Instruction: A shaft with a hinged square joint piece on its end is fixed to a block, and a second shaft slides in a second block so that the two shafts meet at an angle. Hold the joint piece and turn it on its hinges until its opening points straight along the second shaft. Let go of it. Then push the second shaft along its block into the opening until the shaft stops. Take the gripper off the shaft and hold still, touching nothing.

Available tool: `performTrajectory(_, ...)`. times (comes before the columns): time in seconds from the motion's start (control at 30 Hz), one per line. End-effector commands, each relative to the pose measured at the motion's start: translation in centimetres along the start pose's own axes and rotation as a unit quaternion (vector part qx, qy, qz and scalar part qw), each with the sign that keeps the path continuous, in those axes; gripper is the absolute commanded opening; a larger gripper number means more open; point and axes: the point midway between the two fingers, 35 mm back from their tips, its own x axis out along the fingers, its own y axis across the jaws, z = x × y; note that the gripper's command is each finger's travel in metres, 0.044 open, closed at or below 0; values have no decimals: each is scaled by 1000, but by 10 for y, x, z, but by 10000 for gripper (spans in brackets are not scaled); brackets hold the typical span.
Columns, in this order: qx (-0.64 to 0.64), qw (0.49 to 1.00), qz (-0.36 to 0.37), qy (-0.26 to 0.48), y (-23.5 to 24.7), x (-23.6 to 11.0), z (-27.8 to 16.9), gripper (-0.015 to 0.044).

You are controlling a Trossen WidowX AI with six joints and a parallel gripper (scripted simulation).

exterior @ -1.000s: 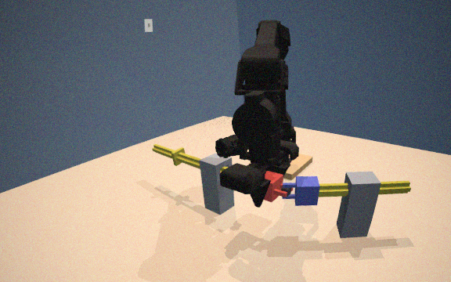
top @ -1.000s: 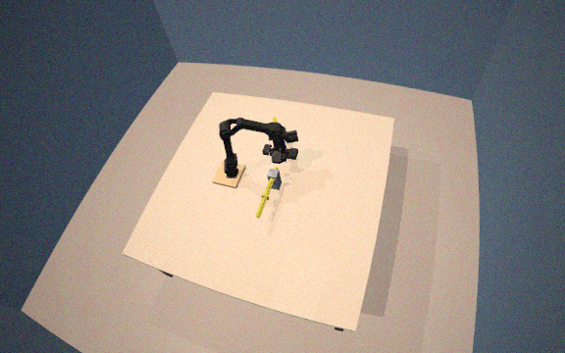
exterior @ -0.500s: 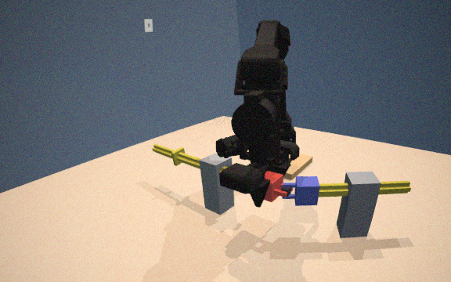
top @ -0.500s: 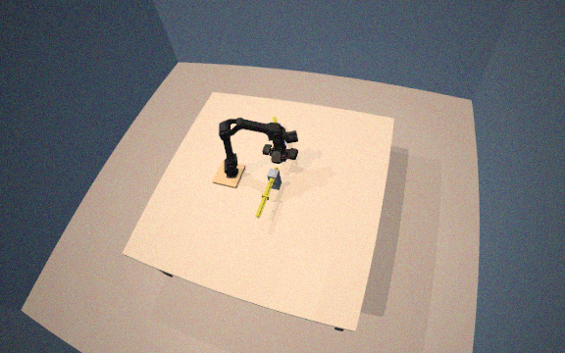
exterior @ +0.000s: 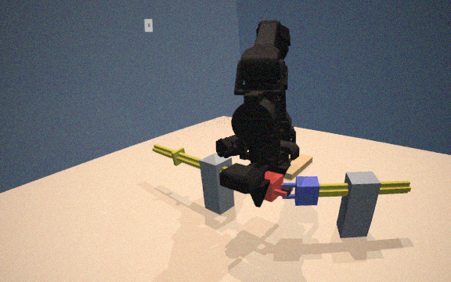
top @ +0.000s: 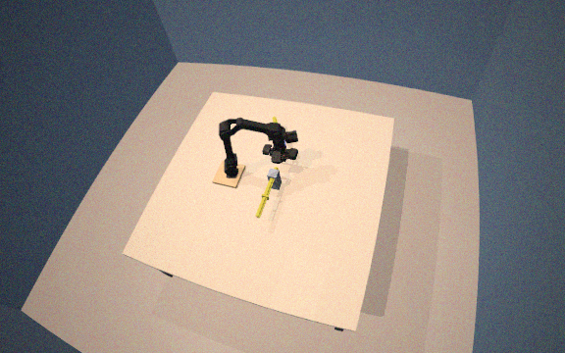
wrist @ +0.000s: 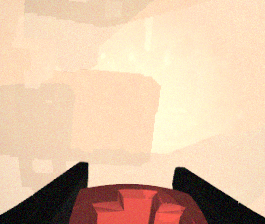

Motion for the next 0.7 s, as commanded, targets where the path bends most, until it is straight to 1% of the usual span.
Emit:
performTrajectory(0.0, 0, 1000, 0, 0, 0, 0, 0, 226)
performTrajectory(0.27, 0, 1000, 0, 0, 0, 0, 0, 436)
performTrajectory(0.67, 0, 1000, 0, 0, 0, 0, 0, 440)
